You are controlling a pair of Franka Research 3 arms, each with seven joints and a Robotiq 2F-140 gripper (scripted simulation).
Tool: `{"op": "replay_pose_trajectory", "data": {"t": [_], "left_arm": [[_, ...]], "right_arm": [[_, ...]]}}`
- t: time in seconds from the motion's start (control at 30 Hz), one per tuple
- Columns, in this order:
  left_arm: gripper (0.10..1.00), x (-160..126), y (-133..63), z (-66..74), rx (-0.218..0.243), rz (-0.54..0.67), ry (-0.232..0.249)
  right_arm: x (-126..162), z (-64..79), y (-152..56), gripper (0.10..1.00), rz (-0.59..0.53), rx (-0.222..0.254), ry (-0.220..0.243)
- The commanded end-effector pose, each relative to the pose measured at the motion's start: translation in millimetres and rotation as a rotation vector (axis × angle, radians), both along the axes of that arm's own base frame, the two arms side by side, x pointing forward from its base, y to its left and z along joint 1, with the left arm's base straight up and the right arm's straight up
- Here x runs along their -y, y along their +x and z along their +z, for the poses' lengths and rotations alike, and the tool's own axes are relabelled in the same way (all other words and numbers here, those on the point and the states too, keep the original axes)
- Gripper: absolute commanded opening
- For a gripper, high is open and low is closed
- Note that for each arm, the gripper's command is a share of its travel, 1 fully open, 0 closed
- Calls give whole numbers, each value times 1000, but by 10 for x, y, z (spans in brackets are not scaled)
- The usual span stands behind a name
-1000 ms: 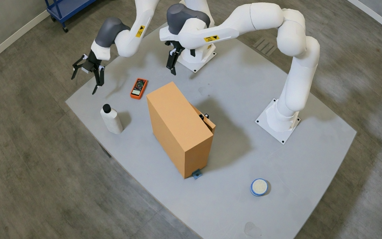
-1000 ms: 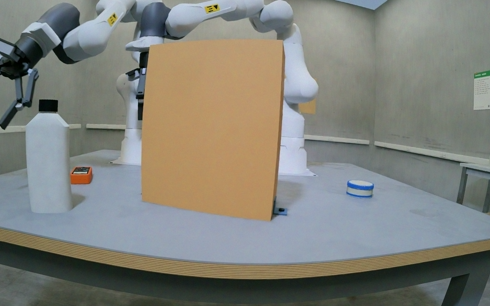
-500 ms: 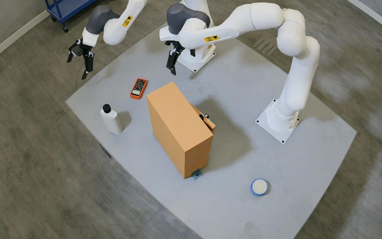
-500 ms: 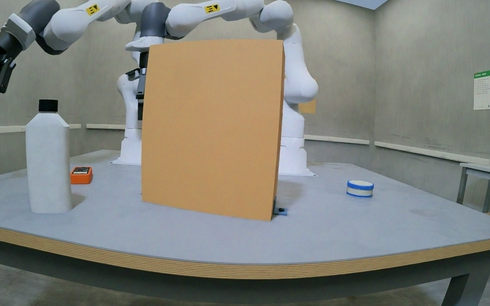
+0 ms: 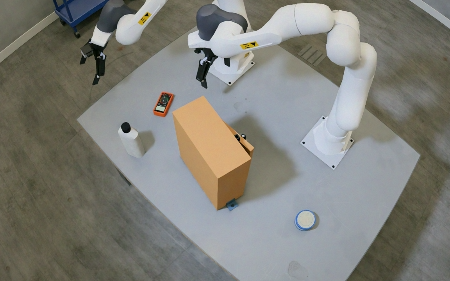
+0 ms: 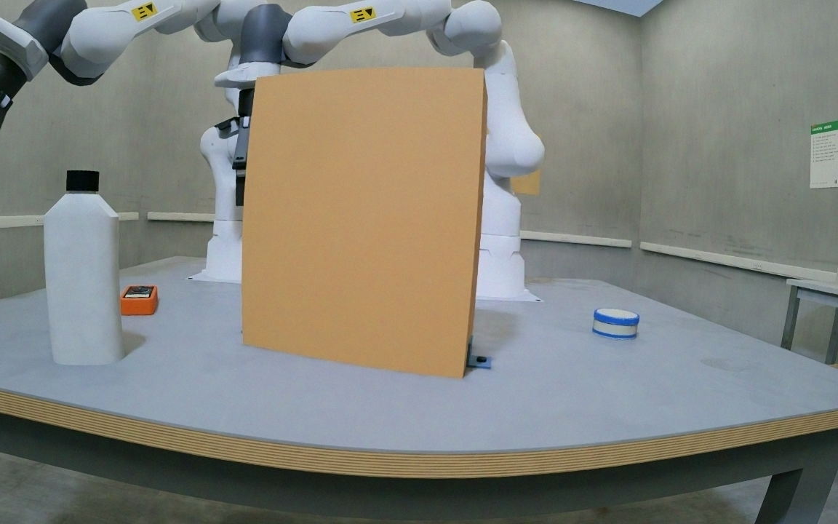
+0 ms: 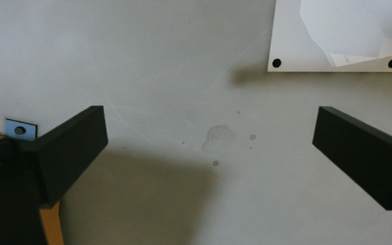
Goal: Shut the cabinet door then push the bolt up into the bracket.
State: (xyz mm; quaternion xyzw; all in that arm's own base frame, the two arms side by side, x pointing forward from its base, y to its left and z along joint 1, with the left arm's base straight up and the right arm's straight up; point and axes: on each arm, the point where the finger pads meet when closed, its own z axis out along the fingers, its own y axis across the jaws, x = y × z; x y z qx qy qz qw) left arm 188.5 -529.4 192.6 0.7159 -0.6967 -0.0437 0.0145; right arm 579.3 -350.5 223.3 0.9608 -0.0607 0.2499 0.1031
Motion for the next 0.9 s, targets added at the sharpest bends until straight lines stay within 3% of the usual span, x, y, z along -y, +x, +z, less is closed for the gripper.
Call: {"op": "replay_pose_trajectory", "data": {"t": [0.0,0.87], "left_arm": [[1000,0,0,1,0,0,0],[1000,0,0,1,0,0,0]], "right_arm": [[80,-16,-102,1000,-86,-15,48],[825,191,-673,1000,-365,-30,161]]}}
